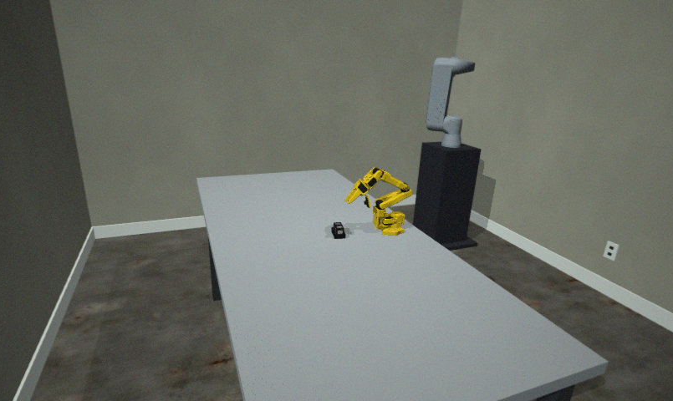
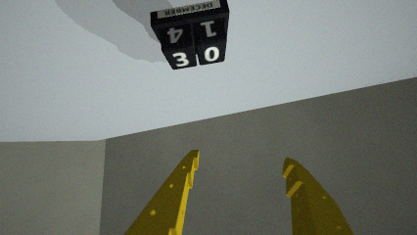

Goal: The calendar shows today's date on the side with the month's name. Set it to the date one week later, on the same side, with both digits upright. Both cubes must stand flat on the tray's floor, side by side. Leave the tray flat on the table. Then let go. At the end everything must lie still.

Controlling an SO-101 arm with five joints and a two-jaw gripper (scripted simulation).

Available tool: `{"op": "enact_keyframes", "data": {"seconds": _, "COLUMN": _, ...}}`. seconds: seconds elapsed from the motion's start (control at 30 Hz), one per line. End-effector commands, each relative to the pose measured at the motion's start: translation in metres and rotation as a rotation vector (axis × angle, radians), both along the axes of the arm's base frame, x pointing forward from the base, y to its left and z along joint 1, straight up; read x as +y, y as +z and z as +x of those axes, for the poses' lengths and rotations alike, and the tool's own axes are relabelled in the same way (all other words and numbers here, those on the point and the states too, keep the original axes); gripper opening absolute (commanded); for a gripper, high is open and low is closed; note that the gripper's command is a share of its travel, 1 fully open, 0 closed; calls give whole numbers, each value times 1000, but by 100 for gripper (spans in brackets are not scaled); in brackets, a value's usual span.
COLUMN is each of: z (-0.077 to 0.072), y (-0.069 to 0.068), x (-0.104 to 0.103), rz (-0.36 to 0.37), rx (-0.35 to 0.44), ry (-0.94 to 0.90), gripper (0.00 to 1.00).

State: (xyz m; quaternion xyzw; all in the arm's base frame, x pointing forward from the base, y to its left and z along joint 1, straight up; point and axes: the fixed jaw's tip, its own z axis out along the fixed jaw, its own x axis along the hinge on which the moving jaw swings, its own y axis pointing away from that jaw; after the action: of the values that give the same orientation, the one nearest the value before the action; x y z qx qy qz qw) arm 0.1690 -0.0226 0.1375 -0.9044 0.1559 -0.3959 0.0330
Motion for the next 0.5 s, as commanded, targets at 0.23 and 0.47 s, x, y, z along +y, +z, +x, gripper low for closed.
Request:
{"op": "enact_keyframes", "data": {"seconds": 0.23, "z": 1, "y": 8, "x": -3, "rz": 195, "rx": 14, "ry": -207, "gripper": 35}}
{"op": "enact_keyframes", "data": {"seconds": 0.47, "z": 1, "y": 8, "x": -5, "rz": 399, "rx": 57, "ry": -447, "gripper": 35}}
